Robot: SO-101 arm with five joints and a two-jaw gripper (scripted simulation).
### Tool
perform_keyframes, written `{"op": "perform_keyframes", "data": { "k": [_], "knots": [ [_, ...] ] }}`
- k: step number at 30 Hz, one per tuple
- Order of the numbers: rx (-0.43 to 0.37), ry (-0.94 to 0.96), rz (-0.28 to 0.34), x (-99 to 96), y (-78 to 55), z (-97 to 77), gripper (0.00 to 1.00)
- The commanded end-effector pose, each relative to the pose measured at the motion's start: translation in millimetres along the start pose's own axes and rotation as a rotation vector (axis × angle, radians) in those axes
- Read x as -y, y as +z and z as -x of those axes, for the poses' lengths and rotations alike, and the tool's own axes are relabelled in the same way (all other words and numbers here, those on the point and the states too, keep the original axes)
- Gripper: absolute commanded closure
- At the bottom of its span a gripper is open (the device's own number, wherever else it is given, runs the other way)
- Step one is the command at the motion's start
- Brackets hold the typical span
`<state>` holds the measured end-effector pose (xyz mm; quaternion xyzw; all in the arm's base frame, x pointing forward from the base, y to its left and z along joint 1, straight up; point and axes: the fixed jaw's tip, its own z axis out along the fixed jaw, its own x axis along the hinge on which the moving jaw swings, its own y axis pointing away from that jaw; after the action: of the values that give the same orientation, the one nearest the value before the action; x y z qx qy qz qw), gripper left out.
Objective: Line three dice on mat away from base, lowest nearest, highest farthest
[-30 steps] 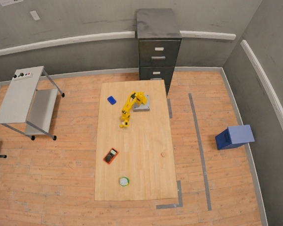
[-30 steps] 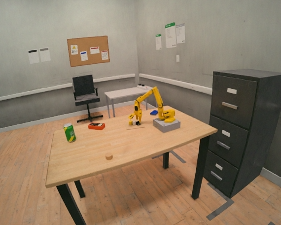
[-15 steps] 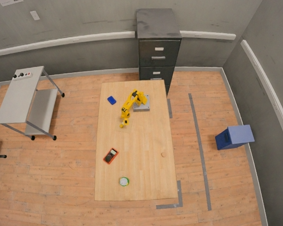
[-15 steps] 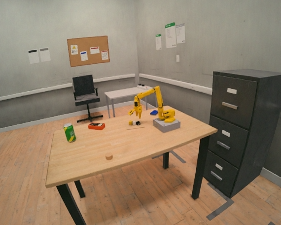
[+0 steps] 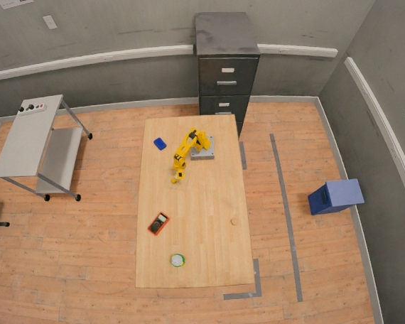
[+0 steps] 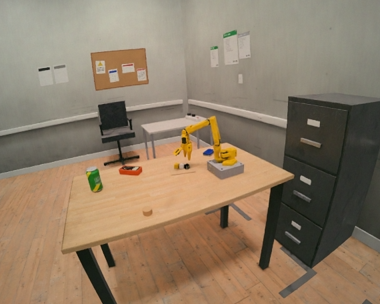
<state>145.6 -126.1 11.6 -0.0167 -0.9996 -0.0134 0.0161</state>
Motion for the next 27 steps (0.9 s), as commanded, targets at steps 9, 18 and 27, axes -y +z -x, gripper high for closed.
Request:
{"op": "perform_keyframes", "data": {
  "k": [9,18,27],
  "knots": [
    [0.042,0.017,-0.034,5.1,-10.2,3.8,0.67],
    [0.21,0.017,-0.178,15.4,-50.2,15.5,0.68],
    [0.353,0.017,-0.301,19.5,-86.5,20.0,0.68]
  ]
}}
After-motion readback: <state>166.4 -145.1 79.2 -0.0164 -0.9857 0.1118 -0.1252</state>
